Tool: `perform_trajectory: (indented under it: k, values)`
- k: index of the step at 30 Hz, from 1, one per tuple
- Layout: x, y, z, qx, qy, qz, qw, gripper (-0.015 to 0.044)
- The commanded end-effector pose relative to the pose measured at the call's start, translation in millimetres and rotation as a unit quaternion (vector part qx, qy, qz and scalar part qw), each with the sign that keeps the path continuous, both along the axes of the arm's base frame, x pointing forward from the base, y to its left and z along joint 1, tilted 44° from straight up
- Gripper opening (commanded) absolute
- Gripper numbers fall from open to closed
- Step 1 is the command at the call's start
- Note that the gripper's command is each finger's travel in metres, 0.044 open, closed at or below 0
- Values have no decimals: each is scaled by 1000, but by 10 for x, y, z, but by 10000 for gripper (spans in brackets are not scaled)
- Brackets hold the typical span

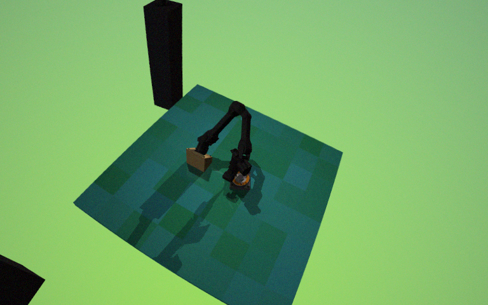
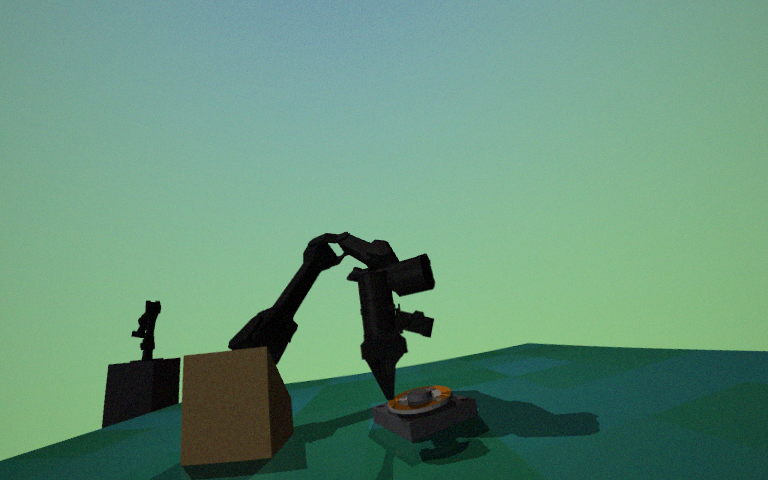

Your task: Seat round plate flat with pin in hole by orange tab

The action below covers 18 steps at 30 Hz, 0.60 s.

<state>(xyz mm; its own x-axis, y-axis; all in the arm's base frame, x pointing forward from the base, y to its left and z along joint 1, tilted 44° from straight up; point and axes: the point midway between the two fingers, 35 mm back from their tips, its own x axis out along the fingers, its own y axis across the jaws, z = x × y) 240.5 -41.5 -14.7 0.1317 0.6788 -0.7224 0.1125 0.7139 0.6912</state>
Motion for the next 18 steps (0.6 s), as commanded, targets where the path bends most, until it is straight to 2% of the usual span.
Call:
perform_trajectory:
  k: [1,18]
  values:
    - [-10,52,21,2,1,-1,1000,0]
    - [-18,192,136,3,1,-1,1000,0]
